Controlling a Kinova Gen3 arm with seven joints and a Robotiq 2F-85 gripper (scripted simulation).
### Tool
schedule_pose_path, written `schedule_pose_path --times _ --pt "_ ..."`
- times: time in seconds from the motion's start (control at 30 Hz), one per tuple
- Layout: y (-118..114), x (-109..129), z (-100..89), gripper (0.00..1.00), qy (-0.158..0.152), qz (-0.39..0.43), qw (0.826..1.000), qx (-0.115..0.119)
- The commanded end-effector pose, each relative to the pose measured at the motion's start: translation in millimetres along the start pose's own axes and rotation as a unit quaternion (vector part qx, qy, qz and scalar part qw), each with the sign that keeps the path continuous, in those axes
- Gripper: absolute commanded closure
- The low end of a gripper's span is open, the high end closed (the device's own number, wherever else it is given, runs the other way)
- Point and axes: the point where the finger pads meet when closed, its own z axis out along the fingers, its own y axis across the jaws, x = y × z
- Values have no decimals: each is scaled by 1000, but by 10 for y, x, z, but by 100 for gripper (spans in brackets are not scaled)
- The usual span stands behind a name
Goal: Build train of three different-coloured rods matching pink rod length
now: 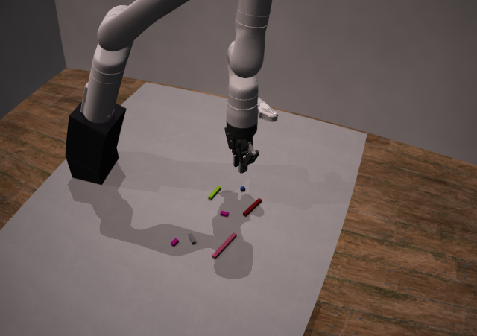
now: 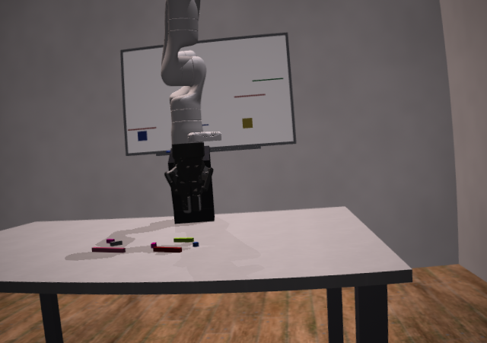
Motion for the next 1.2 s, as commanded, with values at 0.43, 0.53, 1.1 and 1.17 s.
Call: schedule_pose_path --times 0.43,0.53,1.1,1.17 --pt "36 65 -107 0 9 1 1000 -5" --pt "36 65 -107 0 9 1 1000 -5" --pt "81 -4 -84 0 7 28 1000 -3" --pt "117 -61 -65 0 5 51 999 -2"
